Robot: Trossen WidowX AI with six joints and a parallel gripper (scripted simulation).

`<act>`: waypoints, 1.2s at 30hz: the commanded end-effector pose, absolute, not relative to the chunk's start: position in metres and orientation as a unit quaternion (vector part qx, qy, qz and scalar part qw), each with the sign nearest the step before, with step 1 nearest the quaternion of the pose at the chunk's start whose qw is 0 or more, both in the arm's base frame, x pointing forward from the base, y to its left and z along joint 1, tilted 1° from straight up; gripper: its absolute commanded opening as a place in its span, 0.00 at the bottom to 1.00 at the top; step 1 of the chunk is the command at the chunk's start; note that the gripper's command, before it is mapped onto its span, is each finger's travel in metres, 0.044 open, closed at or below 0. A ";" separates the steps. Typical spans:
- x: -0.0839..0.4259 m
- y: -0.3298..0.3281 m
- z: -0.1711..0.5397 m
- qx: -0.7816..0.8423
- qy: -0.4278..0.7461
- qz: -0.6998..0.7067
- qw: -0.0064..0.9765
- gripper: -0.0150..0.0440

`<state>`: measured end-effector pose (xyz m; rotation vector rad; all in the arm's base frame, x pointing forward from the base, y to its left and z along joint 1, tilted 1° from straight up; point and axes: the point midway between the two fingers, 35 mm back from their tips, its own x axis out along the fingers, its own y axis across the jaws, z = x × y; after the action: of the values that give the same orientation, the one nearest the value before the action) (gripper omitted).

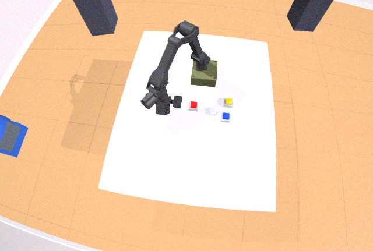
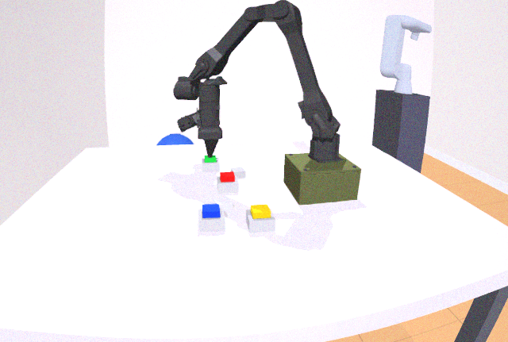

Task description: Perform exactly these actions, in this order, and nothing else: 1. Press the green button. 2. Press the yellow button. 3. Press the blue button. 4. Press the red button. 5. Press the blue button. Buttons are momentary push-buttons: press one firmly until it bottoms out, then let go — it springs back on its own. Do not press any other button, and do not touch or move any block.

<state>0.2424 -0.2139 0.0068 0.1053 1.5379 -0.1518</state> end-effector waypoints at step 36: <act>0.241 -0.209 0.097 0.045 0.696 -0.068 0.713 0.29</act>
<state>0.2426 -0.2126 0.0952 0.0944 1.5262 -0.1556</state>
